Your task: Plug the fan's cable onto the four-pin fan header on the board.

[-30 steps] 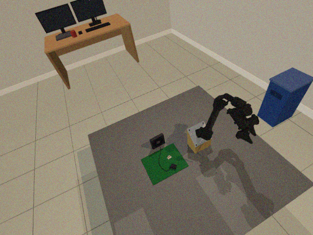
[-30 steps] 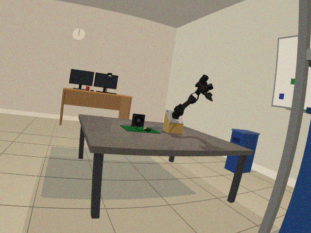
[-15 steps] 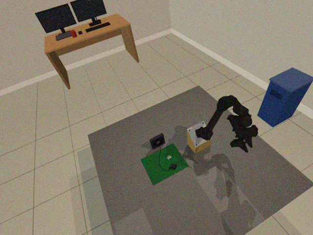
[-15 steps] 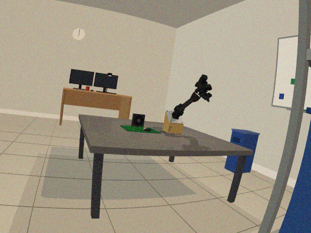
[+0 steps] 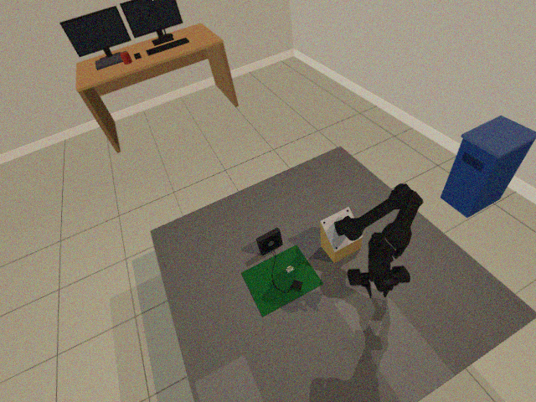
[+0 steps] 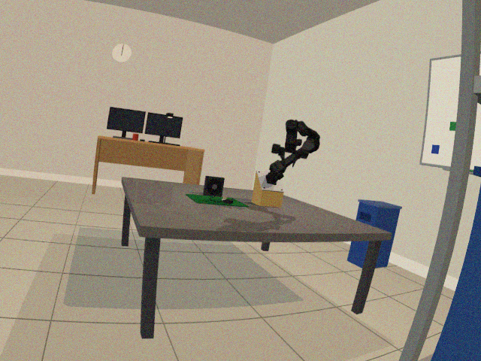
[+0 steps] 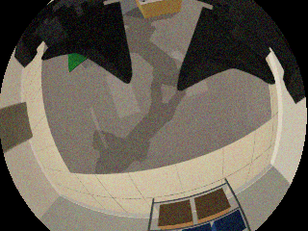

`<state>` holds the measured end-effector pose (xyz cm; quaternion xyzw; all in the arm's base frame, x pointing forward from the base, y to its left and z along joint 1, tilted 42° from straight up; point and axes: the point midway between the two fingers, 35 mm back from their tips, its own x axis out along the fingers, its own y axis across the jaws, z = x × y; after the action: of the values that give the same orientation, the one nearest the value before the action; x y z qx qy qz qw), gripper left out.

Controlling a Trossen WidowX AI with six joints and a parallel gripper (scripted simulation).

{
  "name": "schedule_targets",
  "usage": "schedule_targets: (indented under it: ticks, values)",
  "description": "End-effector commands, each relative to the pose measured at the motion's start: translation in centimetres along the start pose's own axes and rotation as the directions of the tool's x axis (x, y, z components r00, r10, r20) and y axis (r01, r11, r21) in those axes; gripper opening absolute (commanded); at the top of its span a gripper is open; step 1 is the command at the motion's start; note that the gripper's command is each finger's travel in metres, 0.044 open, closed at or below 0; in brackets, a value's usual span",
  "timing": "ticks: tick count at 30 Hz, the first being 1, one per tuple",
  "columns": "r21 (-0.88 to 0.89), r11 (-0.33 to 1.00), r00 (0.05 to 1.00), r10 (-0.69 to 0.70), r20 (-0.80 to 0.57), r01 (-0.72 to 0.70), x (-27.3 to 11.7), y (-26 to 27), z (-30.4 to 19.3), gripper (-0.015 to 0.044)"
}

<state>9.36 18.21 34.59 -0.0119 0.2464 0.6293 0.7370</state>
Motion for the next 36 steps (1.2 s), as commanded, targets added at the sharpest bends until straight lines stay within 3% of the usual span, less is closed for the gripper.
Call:
schedule_targets:
  ticks: [1,8,15,20,25,32,36]
  values:
    - [0.266,0.961,0.993,-0.049,-0.106,0.076,2.5,-6.0,-0.8,0.021]
    - [0.612,0.767,0.967,-0.04,-0.253,0.191,5.4,-14.9,-5.1,0.021]
    - [0.873,0.375,0.936,0.039,-0.351,0.312,7.0,-22.6,-11.6,0.021]
    - [0.925,0.018,0.917,0.121,-0.38,0.381,7.7,-26.7,-17.4,0.021]
    - [0.846,-0.323,0.904,0.211,-0.372,0.424,7.9,-29.1,-23.7,0.021]
    - [0.826,-0.366,0.902,0.224,-0.368,0.428,8.0,-29.3,-24.6,0.021]
    - [0.826,-0.366,0.903,0.224,-0.368,0.427,10.0,-29.3,-25.6,0.021]
